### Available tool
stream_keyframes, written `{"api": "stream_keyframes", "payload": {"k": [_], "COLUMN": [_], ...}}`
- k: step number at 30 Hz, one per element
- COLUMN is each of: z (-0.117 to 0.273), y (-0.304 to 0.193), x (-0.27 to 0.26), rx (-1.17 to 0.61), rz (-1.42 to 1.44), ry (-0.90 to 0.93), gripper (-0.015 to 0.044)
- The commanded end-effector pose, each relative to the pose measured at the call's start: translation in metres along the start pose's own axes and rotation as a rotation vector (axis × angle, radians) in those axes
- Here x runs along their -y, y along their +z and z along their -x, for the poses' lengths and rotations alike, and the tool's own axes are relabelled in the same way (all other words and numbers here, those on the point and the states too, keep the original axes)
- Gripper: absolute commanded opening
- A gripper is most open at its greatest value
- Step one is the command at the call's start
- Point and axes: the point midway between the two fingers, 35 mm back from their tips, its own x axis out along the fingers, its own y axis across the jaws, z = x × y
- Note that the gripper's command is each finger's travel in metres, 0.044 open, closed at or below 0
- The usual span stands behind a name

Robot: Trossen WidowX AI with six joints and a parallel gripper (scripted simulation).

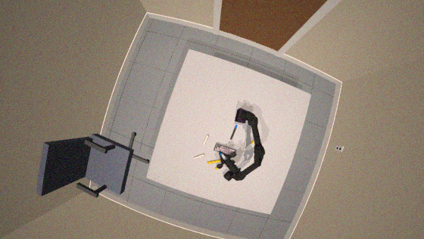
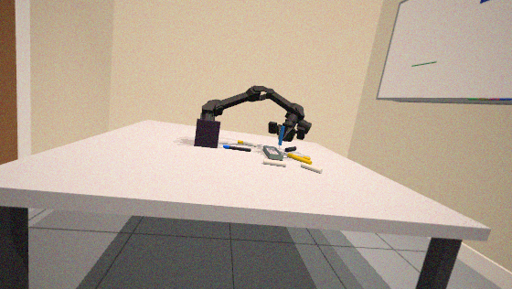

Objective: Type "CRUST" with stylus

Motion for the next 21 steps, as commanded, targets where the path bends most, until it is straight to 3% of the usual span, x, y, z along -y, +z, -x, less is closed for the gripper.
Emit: {"api": "stream_keyframes", "payload": {"k": [1, 3, 21], "z": [-0.0024, -0.0031, -0.0057], "y": [0.0025, 0.004, 0.0087], "x": [0.0, 0.0002, 0.0004], "rx": [0.002, 0.002, 0.002], "rz": [-0.003, -0.003, -0.003], "ry": [0.004, 0.004, 0.004], "gripper": [0.0026, 0.0079, 0.0081]}}
